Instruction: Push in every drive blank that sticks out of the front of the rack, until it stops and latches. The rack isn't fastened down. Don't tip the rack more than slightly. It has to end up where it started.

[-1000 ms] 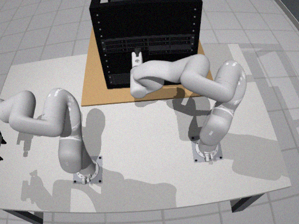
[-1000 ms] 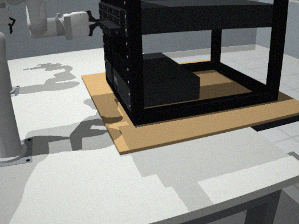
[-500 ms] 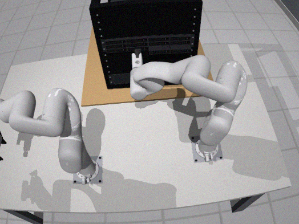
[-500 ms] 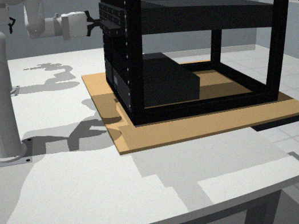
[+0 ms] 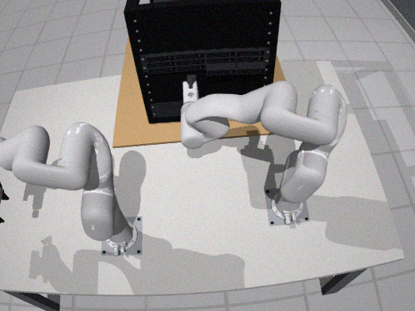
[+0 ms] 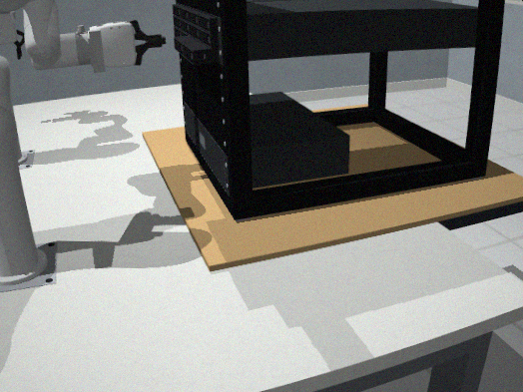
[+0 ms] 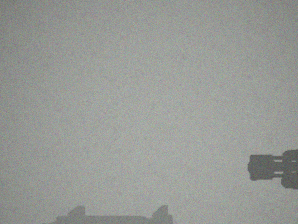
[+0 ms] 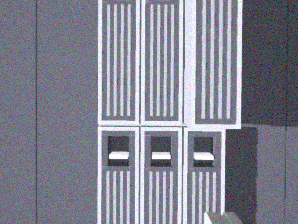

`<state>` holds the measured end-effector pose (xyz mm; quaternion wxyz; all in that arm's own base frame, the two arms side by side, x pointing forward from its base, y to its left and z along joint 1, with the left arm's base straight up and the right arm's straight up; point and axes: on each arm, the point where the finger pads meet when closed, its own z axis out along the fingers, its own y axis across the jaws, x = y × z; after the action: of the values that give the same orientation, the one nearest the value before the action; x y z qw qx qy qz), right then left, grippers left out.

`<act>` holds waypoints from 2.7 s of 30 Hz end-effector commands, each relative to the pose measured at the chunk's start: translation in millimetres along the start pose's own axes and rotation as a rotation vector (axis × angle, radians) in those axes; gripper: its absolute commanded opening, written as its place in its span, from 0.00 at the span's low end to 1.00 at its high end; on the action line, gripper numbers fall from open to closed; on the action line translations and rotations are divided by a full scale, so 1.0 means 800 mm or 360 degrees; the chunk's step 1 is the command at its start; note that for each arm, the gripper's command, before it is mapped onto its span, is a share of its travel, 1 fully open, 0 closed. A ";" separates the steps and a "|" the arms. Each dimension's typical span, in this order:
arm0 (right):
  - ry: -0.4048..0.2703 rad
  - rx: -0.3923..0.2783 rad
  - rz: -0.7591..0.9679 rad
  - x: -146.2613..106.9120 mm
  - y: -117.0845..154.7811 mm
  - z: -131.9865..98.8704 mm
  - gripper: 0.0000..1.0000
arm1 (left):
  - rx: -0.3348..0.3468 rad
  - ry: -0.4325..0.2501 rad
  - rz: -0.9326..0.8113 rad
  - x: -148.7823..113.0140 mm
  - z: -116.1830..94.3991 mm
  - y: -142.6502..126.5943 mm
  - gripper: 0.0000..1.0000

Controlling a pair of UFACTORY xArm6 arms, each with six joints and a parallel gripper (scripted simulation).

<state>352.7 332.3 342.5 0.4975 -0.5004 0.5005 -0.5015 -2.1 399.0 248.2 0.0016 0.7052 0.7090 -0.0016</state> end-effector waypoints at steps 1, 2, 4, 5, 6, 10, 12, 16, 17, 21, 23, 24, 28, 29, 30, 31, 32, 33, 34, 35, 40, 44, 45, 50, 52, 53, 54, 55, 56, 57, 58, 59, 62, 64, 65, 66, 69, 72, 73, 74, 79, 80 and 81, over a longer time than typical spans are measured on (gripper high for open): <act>0.0000 0.0003 0.0006 -0.001 -0.003 0.000 0.00 | 0.0000 0.0007 0.0000 0.001 -0.002 0.000 1.00; 0.0000 0.0003 0.0006 -0.001 -0.003 0.000 0.00 | 0.0000 0.0007 0.0000 0.001 -0.002 0.000 1.00; 0.0000 0.0003 0.0006 -0.001 -0.003 0.000 0.00 | 0.0000 0.0007 0.0000 0.001 -0.002 0.000 1.00; 0.0000 0.0003 0.0006 -0.001 -0.003 0.000 0.00 | 0.0000 0.0007 0.0000 0.001 -0.002 0.000 1.00; 0.0000 0.0003 0.0006 -0.001 -0.003 0.000 0.00 | 0.0000 0.0007 0.0000 0.001 -0.002 0.000 1.00; 0.0000 0.0003 0.0006 -0.001 -0.003 0.000 0.00 | 0.0000 0.0007 0.0000 0.001 -0.002 0.000 1.00; 0.0000 0.0003 0.0006 -0.001 -0.003 0.000 0.00 | 0.0000 0.0007 0.0000 0.001 -0.002 0.000 1.00; 0.0000 0.0003 0.0006 -0.001 -0.003 0.000 0.00 | 0.0000 0.0007 0.0000 0.001 -0.002 0.000 1.00; 0.0000 0.0003 0.0006 -0.001 -0.003 0.000 0.00 | 0.0000 0.0007 0.0000 0.001 -0.002 0.000 1.00; 0.0000 0.0003 0.0006 -0.001 -0.003 0.000 0.00 | 0.0000 0.0007 0.0000 0.001 -0.002 0.000 1.00; 0.0000 0.0003 0.0006 0.000 -0.003 0.000 0.00 | 0.0000 0.0007 0.0000 0.001 -0.002 0.000 1.00; 0.0000 0.0003 0.0006 0.000 -0.003 0.000 0.00 | 0.0000 0.0007 0.0000 0.001 -0.002 0.000 1.00; 0.0000 0.0003 0.0006 0.002 -0.004 0.000 0.00 | 0.0000 0.0007 0.0000 0.001 -0.002 0.000 1.00; 0.0000 0.0003 0.0006 0.004 -0.005 0.000 0.00 | 0.0000 0.0007 0.0000 0.001 -0.002 0.000 1.00; 0.0000 0.0003 0.0006 0.006 -0.006 0.000 0.00 | 0.0000 0.0007 0.0000 0.001 -0.002 0.000 1.00; 0.0000 0.0003 0.0006 0.009 -0.007 0.000 0.00 | 0.0000 0.0007 0.0000 0.001 -0.002 0.000 1.00; 0.0000 0.0003 0.0006 0.013 -0.009 0.000 0.00 | 0.0000 0.0007 0.0000 0.001 -0.002 0.000 1.00; 0.0000 0.0003 0.0006 0.017 -0.011 0.000 0.00 | 0.0000 0.0007 0.0000 0.001 -0.002 0.000 1.00; 0.0000 0.0003 0.0006 0.021 -0.014 0.000 0.00 | 0.0000 0.0007 0.0000 0.001 -0.002 0.000 1.00; 0.0000 0.0003 0.0006 0.026 -0.016 0.000 0.00 | 0.0000 0.0007 0.0000 0.001 -0.002 0.000 1.00; 0.0000 0.0003 0.0006 0.056 -0.032 0.000 0.00 | 0.0000 0.0007 0.0000 0.001 -0.002 0.000 1.00; 0.0000 0.0003 0.0006 0.070 -0.038 0.000 0.00 | 0.0000 0.0007 0.0000 0.001 -0.002 0.000 1.00; 0.0000 0.0003 0.0006 0.077 -0.042 0.000 0.00 | 0.0000 0.0007 0.0000 0.001 -0.002 0.000 1.00; 0.0000 0.0003 0.0006 0.107 -0.058 -0.001 0.00 | 0.0000 0.0007 0.0000 0.001 -0.002 0.000 1.00; 0.0000 0.0003 0.0006 0.117 -0.063 -0.001 0.00 | 0.0000 0.0007 0.0000 0.001 -0.002 0.000 1.00; 0.0000 0.0003 0.0006 0.121 -0.065 -0.001 0.00 | 0.0000 0.0007 0.0000 0.001 -0.002 0.000 1.00; 0.0000 0.0003 0.0006 0.125 -0.067 -0.001 0.00 | 0.0000 0.0007 0.0000 0.001 -0.002 0.000 1.00; 0.0000 0.0003 0.0006 0.128 -0.068 -0.001 0.00 | 0.0000 0.0007 0.0000 0.001 -0.002 0.000 1.00; 0.0000 0.0003 0.0006 0.131 -0.070 -0.001 0.00 | 0.0000 0.0007 0.0000 0.001 -0.002 0.000 1.00; 0.0000 0.0003 0.0006 0.133 -0.071 -0.001 0.00 | 0.0000 0.0007 0.0000 0.001 -0.002 0.000 1.00; 0.0000 0.0003 0.0006 0.133 -0.071 -0.001 0.00 | 0.0000 0.0007 0.0000 0.001 -0.002 0.000 1.00; 0.0000 0.0003 0.0006 0.133 -0.071 -0.001 0.00 | 0.0000 0.0007 0.0000 0.001 -0.002 0.000 1.00; 0.0000 0.0003 0.0006 0.137 -0.073 -0.001 0.00 | 0.0000 0.0007 0.0000 0.001 -0.002 0.000 1.00; 0.0000 0.0003 0.0006 0.137 -0.073 -0.001 0.00 | 0.0000 0.0007 0.0000 0.001 -0.002 0.000 1.00; 0.0000 0.0003 0.0006 0.137 -0.073 -0.001 0.00 | 0.0000 0.0007 0.0000 0.001 -0.002 0.000 1.00; 0.0000 0.0003 0.0006 0.137 -0.073 -0.001 0.00 | 0.0000 0.0007 0.0000 0.001 -0.002 0.000 1.00; 0.0000 0.0003 0.0006 0.137 -0.073 0.003 0.00 | 0.0000 0.0007 0.0000 0.001 -0.002 0.000 1.00; 0.0000 0.0003 0.0006 0.137 -0.073 0.007 0.00 | 0.0000 0.0007 0.0000 0.001 -0.002 0.000 1.00; 0.0000 0.0003 0.0006 0.137 -0.073 0.008 0.00 | 0.0000 0.0007 0.0000 0.001 -0.002 0.000 1.00; 0.0000 0.0003 0.0006 0.137 -0.073 0.008 0.00 | 0.0000 0.0007 0.0000 0.001 -0.002 0.000 1.00; 0.0000 0.0003 0.0006 0.137 -0.073 0.008 0.00 | 0.0000 0.0007 0.0000 0.001 -0.002 0.000 1.00; 0.0000 0.0003 0.0006 0.137 -0.073 0.008 0.00 | 0.0000 0.0007 0.0000 0.001 -0.002 0.000 1.00; 0.0000 0.0003 0.0006 0.137 -0.073 0.008 0.00 | 0.0000 0.0007 0.0000 0.001 -0.002 0.000 1.00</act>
<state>358.5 222.6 399.2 0.4976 -0.5004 0.5008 -0.5012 -2.1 399.0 248.2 0.0016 0.7052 0.7090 -0.0016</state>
